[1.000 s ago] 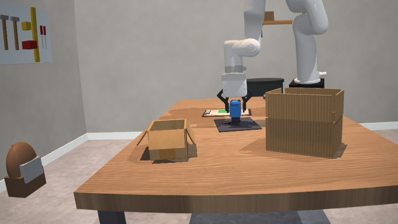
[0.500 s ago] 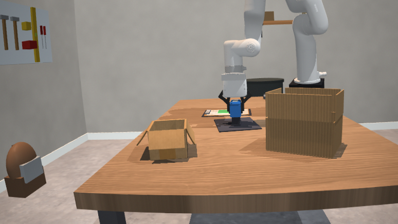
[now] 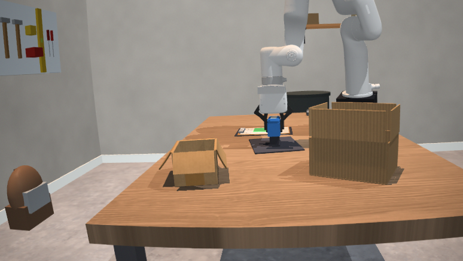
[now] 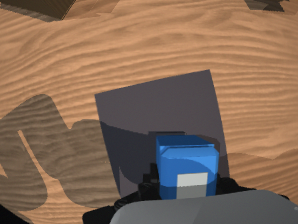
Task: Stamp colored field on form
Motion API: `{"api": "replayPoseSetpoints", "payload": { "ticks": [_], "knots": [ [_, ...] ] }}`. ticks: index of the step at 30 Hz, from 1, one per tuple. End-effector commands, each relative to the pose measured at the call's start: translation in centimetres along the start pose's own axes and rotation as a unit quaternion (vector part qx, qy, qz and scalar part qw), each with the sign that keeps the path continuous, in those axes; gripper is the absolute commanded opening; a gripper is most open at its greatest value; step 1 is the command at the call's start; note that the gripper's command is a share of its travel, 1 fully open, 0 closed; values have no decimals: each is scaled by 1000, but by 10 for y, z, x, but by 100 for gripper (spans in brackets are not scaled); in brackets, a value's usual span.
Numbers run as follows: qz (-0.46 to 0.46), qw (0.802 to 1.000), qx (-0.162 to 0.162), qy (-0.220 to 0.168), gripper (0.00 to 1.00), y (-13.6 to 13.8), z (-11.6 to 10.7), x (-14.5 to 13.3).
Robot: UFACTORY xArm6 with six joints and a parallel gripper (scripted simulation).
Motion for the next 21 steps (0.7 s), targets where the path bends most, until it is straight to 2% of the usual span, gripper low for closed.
{"api": "replayPoseSetpoints", "payload": {
  "ticks": [1,15,21],
  "knots": [
    [0,1000,-1,1,27,1,-1,1],
    [0,1000,-1,1,27,1,-3,1],
    [0,1000,-1,1,27,1,-25,1]
  ]
}}
Point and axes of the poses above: the point where the finger pads meet when closed, its own z axis out along the fingers, its own y axis across the jaws, x = y × z, the point moved 10 cm from there along -z, back along the fingers, and after that the axes turned 6 degrees about z, right-handed, at the moved point
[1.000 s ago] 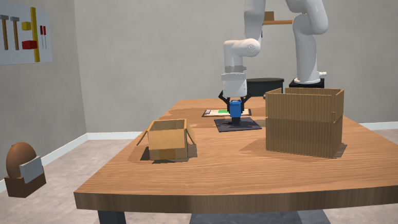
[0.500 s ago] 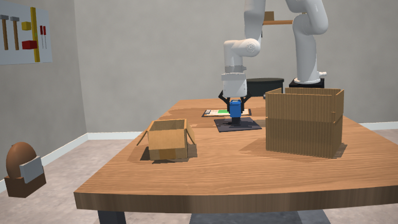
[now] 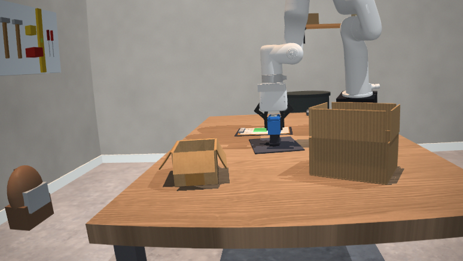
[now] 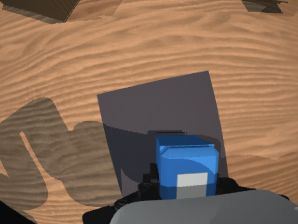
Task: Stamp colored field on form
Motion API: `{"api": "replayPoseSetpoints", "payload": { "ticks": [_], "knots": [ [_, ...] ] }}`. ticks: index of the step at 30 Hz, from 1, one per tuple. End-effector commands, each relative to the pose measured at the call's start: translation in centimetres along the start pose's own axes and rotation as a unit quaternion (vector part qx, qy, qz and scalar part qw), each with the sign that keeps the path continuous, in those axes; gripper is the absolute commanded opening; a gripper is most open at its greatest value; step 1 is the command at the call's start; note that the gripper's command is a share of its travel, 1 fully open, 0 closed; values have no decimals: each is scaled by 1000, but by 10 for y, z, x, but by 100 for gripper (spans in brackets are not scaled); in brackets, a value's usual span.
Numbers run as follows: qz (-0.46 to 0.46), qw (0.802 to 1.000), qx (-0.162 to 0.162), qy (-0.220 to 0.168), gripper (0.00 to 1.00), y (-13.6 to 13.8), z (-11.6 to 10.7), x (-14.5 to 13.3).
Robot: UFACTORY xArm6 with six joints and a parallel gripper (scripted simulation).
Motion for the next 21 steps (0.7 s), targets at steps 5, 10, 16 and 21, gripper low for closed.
{"api": "replayPoseSetpoints", "payload": {
  "ticks": [5,10,16,21],
  "knots": [
    [0,1000,-2,0,27,1,-34,1],
    [0,1000,-2,0,27,1,-34,1],
    [0,1000,-2,0,27,4,-34,-1],
    [-6,1000,-2,-3,27,49,-33,-60]
  ]
}}
Point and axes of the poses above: the point where the finger pads meet when closed, its own z axis out along the fingers, its own y axis across the jaws, x = y × z, the point moved 10 cm from there along -z, back along the fingers, and after that the axes turned 6 degrees about z, right-handed, at the moved point
